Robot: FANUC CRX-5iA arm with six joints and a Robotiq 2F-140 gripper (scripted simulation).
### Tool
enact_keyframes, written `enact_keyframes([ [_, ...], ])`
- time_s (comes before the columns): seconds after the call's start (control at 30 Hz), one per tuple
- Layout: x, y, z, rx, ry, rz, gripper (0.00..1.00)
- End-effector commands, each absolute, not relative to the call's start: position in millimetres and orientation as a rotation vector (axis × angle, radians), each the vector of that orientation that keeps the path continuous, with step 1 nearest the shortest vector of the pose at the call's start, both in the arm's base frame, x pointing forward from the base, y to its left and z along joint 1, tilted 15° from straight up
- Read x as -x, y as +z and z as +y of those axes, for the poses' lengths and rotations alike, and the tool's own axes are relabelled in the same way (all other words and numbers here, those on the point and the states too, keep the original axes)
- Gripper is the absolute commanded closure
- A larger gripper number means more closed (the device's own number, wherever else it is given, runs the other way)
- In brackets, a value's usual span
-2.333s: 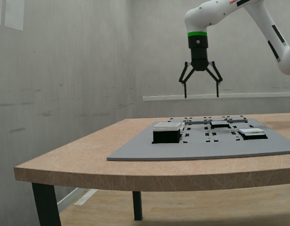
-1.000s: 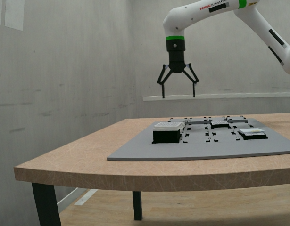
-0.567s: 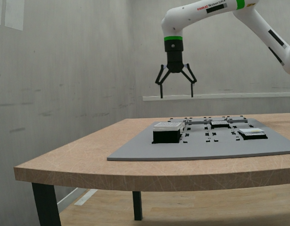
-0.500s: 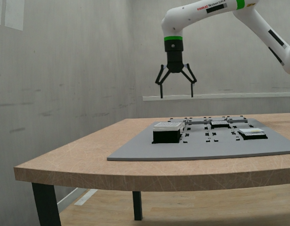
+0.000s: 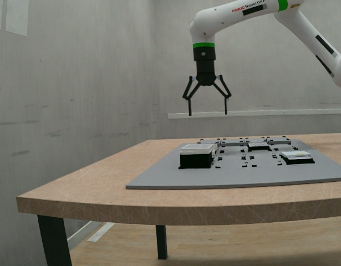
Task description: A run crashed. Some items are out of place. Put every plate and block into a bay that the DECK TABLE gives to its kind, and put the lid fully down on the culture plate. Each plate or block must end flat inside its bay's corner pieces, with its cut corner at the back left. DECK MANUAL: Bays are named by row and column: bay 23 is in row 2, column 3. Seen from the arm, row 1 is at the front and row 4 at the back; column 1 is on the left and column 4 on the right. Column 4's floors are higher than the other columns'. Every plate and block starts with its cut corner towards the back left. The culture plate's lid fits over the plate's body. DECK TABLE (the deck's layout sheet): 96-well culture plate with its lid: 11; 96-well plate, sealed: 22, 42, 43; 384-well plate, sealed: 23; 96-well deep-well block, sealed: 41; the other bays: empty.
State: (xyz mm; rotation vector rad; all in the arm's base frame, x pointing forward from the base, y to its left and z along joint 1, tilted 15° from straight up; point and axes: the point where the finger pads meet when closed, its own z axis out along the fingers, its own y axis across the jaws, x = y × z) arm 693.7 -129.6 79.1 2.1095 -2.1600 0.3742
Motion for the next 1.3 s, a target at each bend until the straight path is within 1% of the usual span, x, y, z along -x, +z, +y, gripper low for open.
enact_keyframes([
  [0.0, -694.2, 80.4, -129.4, -2.11, 0.377, -2.16, 0.0],
  [0.6, -694.2, 80.4, -129.4, -2.11, 0.377, -2.16, 0.0],
  [1.27, -696.9, 63.0, -59.6, -2.111, 0.377, -2.16, 0.0],
])
